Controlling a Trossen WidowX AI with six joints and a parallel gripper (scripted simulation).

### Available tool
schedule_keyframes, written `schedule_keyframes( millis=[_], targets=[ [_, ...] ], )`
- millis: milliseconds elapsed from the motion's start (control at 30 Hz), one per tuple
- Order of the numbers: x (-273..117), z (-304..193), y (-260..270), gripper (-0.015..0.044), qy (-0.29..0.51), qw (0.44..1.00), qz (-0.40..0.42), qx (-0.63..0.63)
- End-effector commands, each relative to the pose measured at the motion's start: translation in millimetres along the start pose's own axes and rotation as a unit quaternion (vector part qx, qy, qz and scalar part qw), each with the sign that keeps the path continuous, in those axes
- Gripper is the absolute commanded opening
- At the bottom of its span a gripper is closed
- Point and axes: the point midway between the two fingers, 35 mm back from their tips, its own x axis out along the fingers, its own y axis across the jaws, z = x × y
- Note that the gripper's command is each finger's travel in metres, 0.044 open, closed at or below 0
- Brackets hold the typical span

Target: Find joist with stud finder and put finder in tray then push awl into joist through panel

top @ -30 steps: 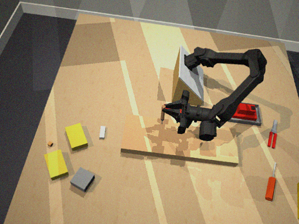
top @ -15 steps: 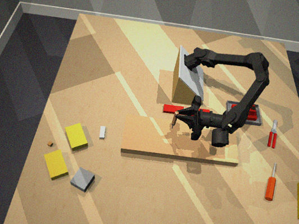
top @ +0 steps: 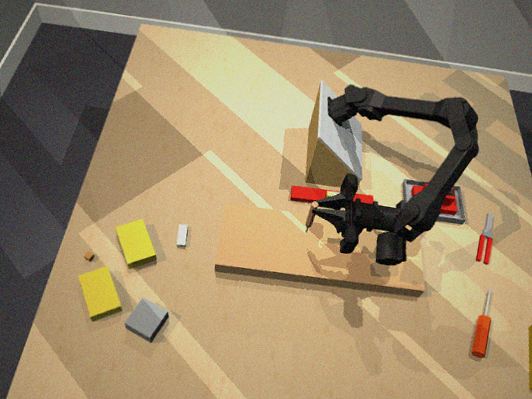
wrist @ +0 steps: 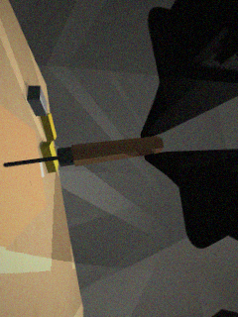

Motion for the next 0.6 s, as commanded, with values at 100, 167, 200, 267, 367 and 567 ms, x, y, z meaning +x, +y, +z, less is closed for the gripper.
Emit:
schedule_keyframes(
  millis=[100,167,200,267,367,567],
  targets=[
    [-0.2,7.7,-0.2,0.0,0.003,1.0,0.0,0.0],
    [-0.3,9.7,-0.2,0.0,0.003,1.0,0.0,0.0],
    [-0.3,10.8,-0.2,0.0,0.003,1.0,0.0,0.0],
    [-0.4,12.8,-0.2,0.0,0.003,1.0,0.0,0.0],
    [-0.6,15.9,-0.1,0.0,0.003,1.0,0.0,0.0],
    [-0.8,22.1,0.2,0.0,0.003,1.0,0.0,0.0]
  ],
)
